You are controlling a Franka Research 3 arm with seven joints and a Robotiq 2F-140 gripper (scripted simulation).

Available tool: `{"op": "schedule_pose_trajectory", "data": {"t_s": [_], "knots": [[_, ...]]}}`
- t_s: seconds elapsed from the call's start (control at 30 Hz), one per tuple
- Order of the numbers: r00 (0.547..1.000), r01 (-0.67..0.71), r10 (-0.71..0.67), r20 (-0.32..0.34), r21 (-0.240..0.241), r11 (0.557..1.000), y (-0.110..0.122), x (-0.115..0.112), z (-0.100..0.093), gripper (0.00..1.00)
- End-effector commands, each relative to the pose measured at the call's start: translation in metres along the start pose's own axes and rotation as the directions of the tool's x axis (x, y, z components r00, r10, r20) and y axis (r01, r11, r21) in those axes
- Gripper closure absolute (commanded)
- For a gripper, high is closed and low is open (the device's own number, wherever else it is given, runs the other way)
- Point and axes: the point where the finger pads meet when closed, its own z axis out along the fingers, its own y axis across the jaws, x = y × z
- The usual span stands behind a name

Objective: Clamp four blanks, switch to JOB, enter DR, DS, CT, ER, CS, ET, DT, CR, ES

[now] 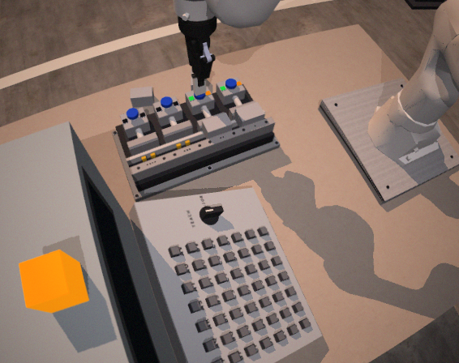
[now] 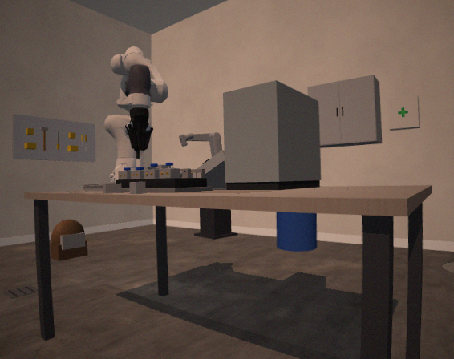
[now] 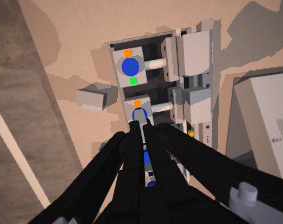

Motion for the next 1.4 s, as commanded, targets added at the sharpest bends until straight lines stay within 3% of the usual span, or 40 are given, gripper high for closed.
{"op": "schedule_pose_trajectory", "data": {"t_s": [0.0,0.4,0.77,1.23,1.37], "knots": [[1.0,0.005,-0.005,0.0,-0.001,1.0,0.001,0.0,-0.004,1.0],[1.0,0.005,-0.005,0.0,-0.001,1.0,0.001,0.0,-0.007,1.0],[1.0,0.005,-0.005,0.0,-0.001,1.0,0.001,0.0,-0.031,1.0],[1.0,0.005,-0.005,0.0,-0.001,1.0,0.001,0.0,-0.097,1.0],[1.0,0.005,-0.005,0.0,-0.001,1.0,0.001,0.0,-0.104,1.0]]}}
